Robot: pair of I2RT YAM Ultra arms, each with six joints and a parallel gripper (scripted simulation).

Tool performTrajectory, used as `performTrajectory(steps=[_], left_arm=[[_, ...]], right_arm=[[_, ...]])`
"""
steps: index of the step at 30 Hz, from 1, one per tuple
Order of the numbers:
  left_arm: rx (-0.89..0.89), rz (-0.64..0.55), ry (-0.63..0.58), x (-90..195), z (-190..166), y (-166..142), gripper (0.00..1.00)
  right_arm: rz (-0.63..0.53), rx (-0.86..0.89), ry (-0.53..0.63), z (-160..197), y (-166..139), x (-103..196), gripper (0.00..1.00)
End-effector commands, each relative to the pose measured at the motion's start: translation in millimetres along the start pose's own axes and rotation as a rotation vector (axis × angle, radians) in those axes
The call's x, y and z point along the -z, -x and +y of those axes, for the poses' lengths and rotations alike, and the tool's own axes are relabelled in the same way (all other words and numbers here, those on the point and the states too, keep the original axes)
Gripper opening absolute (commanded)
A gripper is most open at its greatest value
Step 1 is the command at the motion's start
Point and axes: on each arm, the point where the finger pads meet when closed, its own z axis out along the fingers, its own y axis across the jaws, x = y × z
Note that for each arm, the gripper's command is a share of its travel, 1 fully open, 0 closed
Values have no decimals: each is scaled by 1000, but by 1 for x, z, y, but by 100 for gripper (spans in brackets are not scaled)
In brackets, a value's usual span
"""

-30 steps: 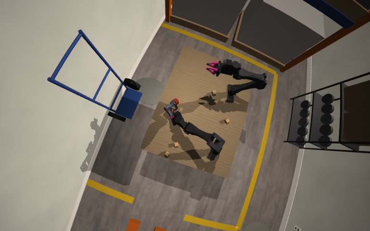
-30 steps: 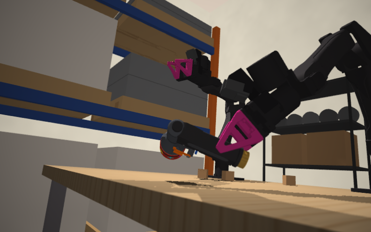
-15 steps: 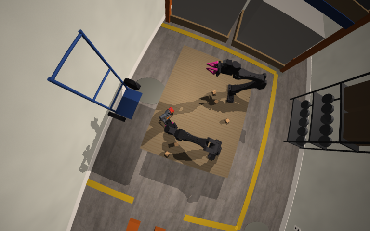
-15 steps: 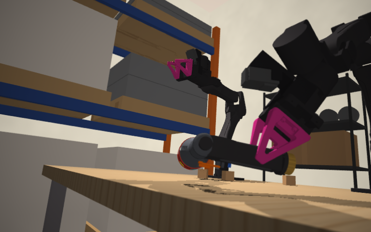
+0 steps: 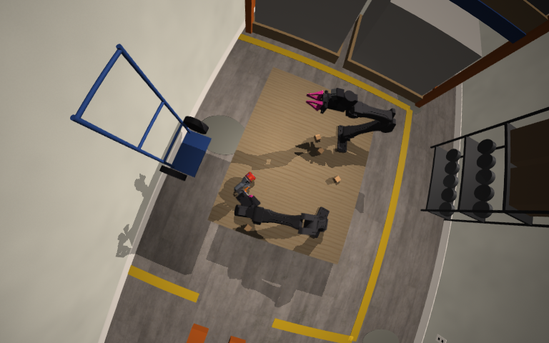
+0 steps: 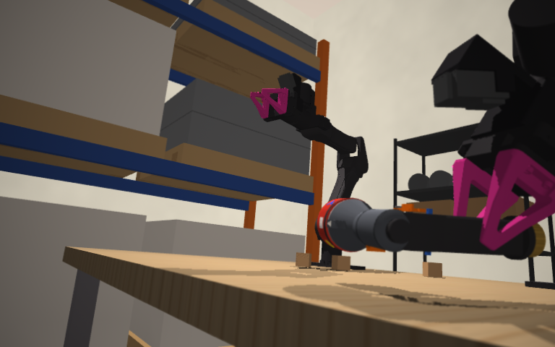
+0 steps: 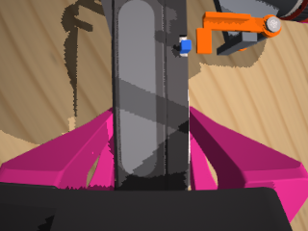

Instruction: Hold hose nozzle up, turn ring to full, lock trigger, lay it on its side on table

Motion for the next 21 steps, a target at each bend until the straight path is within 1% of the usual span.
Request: performTrajectory(steps=[1, 2, 3, 4, 5, 6, 8, 9, 10, 11, 14, 16, 21], left_arm=[[-42, -65, -48, 22, -4, 27, 35], [-58, -89, -24, 27, -3, 35, 35], [-47, -123, 28, 43, 13, 39, 35], [-54, -129, 31, 45, 12, 42, 35], [-56, -136, 38, 43, 16, 43, 35], [-65, -133, 25, 42, 6, 46, 35], [-65, -133, 25, 42, 6, 46, 35], [-49, -115, 13, 35, 7, 40, 35], [-70, -145, 30, 44, 6, 52, 35], [-64, -133, 18, 42, 1, 50, 35], [-56, -125, 13, 41, 0, 48, 35], [-55, -139, 27, 43, 6, 49, 35], [-50, -129, 19, 41, 3, 47, 35]], right_arm=[[-82, 5, -16, -5, 34, 5, 37], [-82, 5, -16, -5, 34, 5, 37], [-82, 5, -16, -5, 34, 5, 37], [-82, 5, -16, -5, 34, 5, 37], [-82, 5, -16, -5, 34, 5, 37], [-82, 5, -16, -5, 34, 5, 37], [-82, 5, -16, -5, 34, 5, 37], [-82, 5, -16, -5, 34, 5, 37], [-82, 5, -16, -5, 34, 5, 37], [-82, 5, -16, -5, 34, 5, 37], [-82, 5, -16, -5, 34, 5, 37], [-82, 5, -16, -5, 34, 5, 37], [-82, 5, -16, -5, 34, 5, 37]])
